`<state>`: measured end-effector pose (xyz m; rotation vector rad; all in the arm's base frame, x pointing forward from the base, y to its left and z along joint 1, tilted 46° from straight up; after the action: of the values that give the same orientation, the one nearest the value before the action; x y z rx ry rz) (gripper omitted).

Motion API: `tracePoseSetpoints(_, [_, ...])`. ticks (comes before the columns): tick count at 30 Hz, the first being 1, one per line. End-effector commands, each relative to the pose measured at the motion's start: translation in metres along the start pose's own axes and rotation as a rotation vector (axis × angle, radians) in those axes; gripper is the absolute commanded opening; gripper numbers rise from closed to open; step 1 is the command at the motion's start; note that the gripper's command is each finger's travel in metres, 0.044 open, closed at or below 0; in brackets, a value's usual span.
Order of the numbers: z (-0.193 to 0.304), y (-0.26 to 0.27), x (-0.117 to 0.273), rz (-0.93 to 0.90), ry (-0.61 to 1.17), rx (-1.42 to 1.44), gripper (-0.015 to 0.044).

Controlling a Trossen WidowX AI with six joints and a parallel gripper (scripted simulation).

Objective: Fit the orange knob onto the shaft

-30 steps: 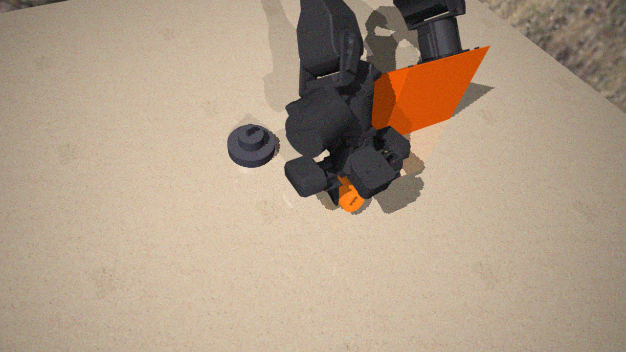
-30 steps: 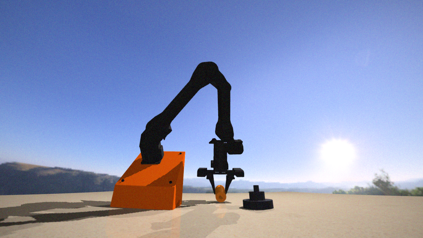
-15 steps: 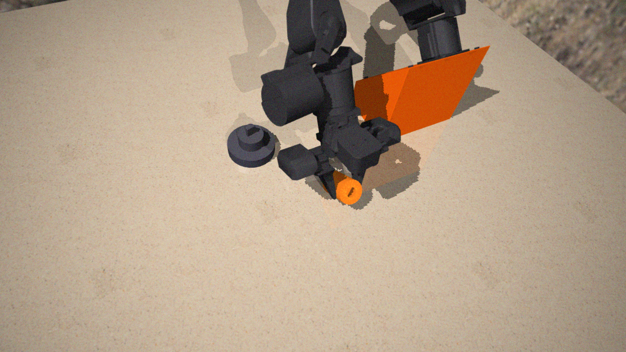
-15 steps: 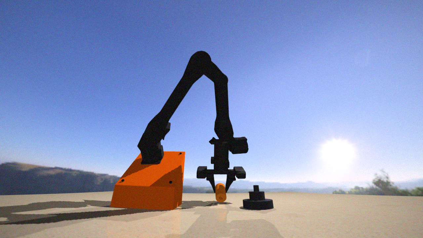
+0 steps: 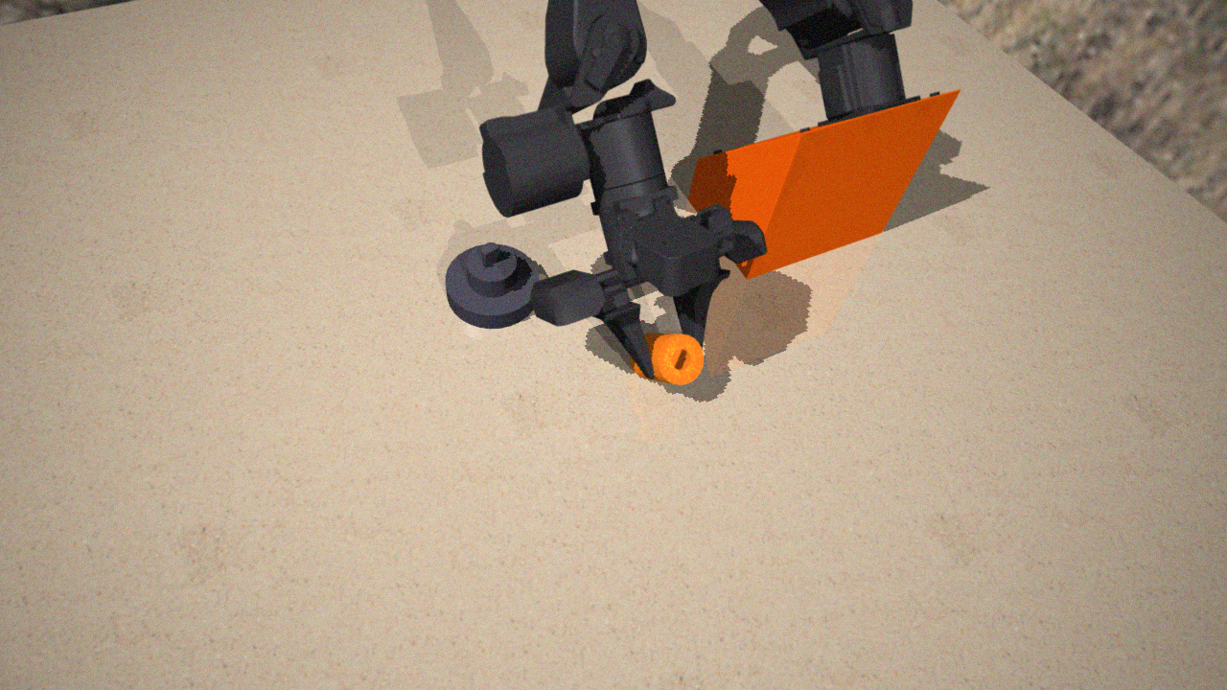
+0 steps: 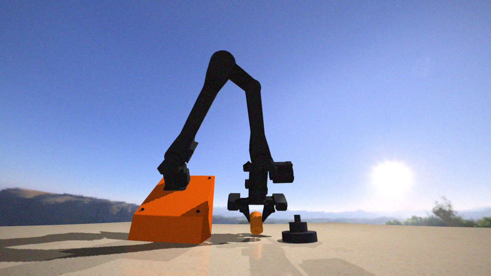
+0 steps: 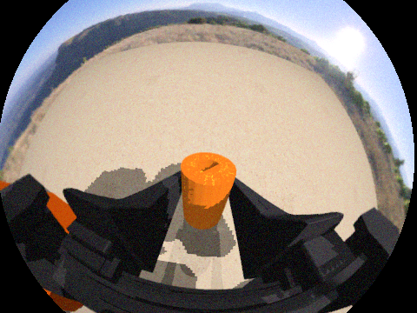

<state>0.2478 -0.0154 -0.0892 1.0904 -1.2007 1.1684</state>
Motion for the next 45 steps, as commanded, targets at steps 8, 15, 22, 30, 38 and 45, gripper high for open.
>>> tracePoseSetpoints(8, [0.015, 0.002, 0.006, -0.002, -0.167, 0.003, 0.0179])
tracePoseSetpoints(15, [0.025, 0.002, 0.008, -0.005, -0.272, 0.003, 0.0179])
tracePoseSetpoints(22, [0.028, 0.002, 0.009, -0.005, -0.293, 0.003, 0.0179])
tracePoseSetpoints(30, [0.028, 0.004, 0.008, -0.009, -0.305, 0.000, 0.0260])
tracePoseSetpoints(38, [0.028, 0.004, 0.008, -0.009, -0.305, 0.000, 0.0260])
tracePoseSetpoints(45, [0.028, 0.004, 0.008, -0.009, -0.305, 0.000, 0.0260])
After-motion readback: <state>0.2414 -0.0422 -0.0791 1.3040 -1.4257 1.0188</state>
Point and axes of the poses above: the point midway between the two fingers, 35 mm back from their tips, its own x axis back along the fingers, its own y axis across the jaws, z = x × y, the point moved 3 cm from there along x, back along the fingers, and after that the axes turned 1 degree about -x, right-handed, at the moved point
